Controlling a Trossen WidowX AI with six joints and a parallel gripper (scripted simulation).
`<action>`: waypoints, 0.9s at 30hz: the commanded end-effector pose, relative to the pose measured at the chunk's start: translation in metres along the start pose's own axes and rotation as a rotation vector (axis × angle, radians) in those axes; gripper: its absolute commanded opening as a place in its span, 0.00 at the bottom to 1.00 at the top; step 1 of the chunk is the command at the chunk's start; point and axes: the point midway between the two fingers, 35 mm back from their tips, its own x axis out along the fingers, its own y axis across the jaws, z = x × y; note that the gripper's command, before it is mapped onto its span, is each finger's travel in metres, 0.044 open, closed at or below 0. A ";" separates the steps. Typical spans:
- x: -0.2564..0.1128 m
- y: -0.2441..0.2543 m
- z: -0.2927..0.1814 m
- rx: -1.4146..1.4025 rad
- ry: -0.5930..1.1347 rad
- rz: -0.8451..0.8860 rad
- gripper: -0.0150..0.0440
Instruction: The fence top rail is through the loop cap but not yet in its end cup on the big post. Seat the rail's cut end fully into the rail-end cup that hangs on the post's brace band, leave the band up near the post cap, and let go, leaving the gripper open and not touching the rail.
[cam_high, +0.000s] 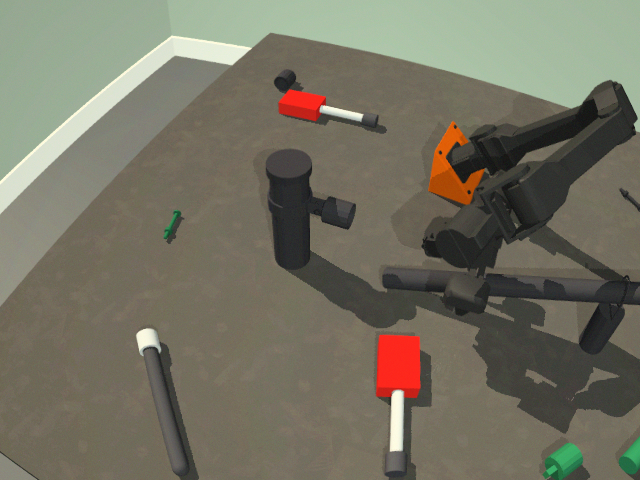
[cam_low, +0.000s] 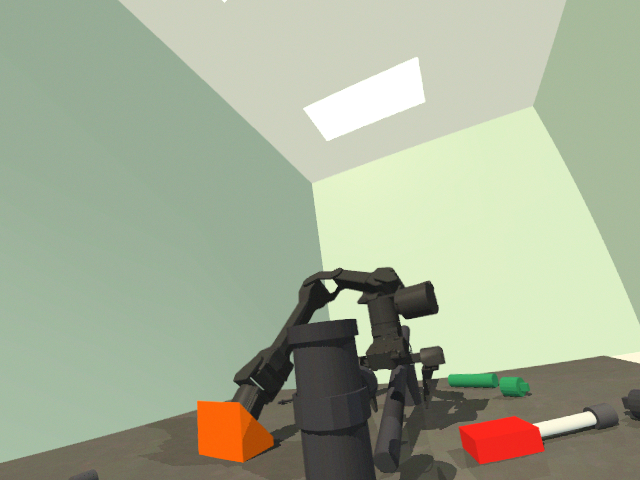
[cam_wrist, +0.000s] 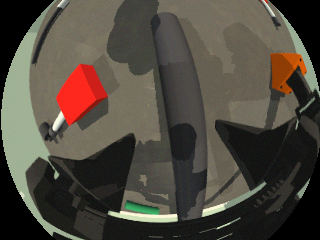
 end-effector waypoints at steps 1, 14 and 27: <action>0.009 -0.001 -0.002 0.004 0.007 -0.003 1.00; 0.017 -0.002 -0.002 0.004 0.009 -0.003 0.73; 0.017 -0.002 -0.002 0.004 0.009 -0.003 0.49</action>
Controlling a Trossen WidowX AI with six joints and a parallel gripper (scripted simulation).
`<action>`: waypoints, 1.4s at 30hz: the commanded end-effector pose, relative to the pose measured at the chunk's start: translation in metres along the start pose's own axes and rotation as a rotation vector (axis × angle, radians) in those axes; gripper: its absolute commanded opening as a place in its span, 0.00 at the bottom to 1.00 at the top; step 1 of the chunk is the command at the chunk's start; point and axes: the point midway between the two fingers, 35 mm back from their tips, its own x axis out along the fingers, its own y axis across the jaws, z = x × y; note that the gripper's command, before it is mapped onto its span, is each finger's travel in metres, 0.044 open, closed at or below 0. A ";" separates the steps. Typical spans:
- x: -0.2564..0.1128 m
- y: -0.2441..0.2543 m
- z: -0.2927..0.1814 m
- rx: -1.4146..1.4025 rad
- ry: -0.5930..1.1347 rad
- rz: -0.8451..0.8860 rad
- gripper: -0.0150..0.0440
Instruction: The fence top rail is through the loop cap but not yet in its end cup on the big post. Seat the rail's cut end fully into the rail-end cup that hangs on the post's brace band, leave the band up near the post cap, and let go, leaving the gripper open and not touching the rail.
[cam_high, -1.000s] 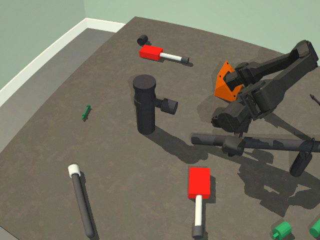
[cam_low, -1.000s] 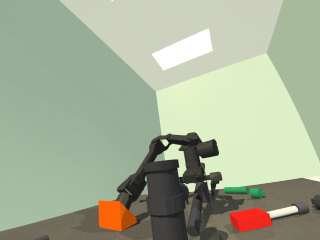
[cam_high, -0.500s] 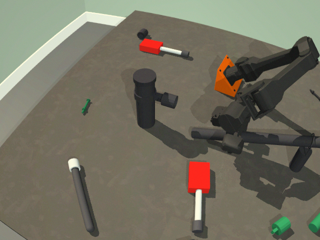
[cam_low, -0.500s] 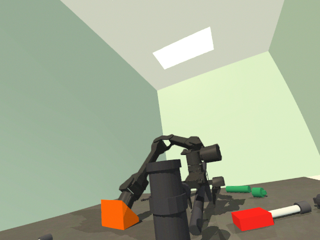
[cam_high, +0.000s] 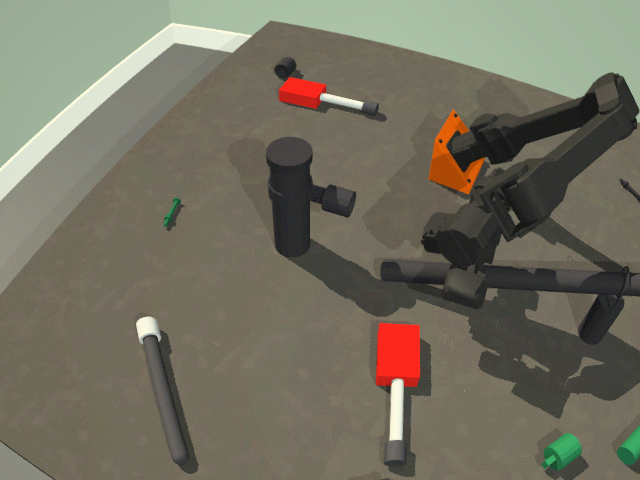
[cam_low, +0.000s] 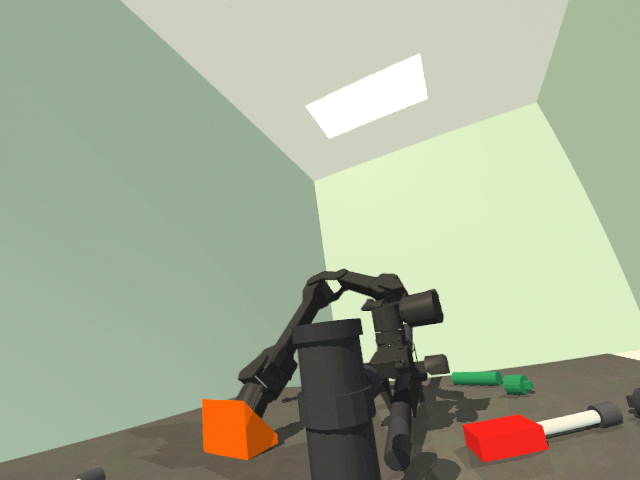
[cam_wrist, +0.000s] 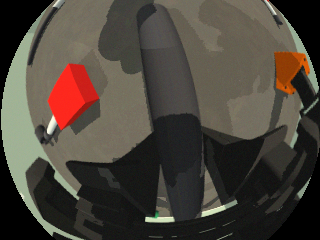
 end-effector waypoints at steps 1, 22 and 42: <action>0.000 0.001 -0.001 0.001 0.005 0.003 0.48; -0.072 -0.005 0.039 0.018 -0.280 -0.001 0.25; -0.072 -0.006 0.037 0.022 -0.274 -0.004 0.25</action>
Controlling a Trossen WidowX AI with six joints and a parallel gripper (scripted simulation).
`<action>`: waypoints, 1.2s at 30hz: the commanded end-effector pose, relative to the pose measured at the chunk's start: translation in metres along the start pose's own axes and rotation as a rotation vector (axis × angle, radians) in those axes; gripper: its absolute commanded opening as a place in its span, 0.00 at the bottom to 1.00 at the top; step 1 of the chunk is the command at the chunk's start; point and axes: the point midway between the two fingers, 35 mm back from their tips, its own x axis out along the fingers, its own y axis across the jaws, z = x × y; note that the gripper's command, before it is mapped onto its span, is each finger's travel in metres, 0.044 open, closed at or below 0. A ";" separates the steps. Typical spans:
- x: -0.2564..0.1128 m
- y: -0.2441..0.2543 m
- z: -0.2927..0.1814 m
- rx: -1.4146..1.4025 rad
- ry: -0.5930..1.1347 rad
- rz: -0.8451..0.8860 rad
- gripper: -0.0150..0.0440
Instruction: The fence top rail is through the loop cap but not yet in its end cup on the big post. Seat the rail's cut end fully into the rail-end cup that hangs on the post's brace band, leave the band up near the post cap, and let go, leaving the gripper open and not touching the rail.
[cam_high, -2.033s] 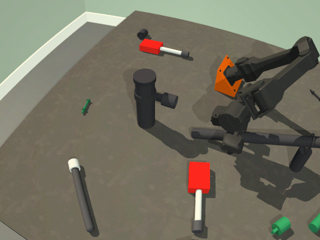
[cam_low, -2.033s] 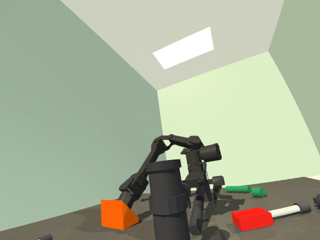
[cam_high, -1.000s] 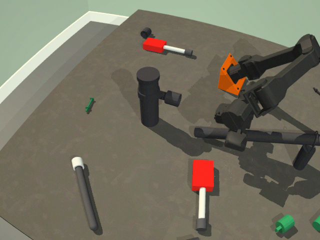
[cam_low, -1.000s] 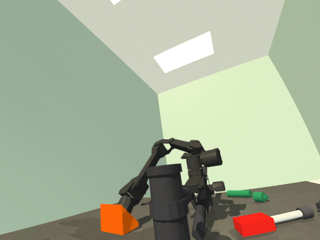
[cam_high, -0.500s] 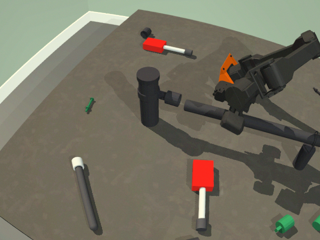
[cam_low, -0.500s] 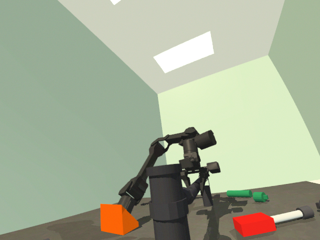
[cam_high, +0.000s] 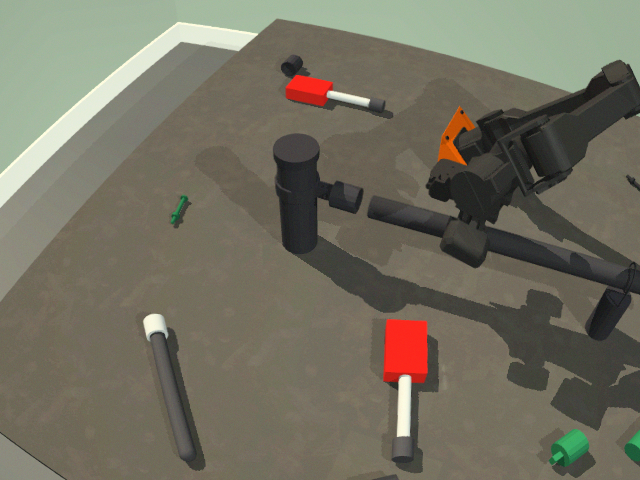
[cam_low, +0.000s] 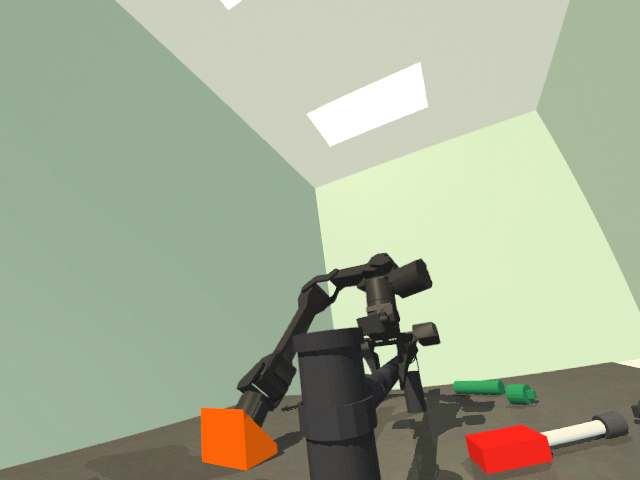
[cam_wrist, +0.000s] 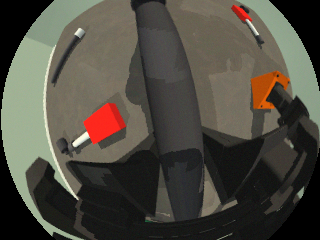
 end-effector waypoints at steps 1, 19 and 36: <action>0.000 0.000 0.000 0.000 0.000 0.001 0.25; -0.007 0.000 0.010 0.000 0.000 0.000 0.25; 0.003 0.000 0.027 -0.001 0.009 -0.007 0.25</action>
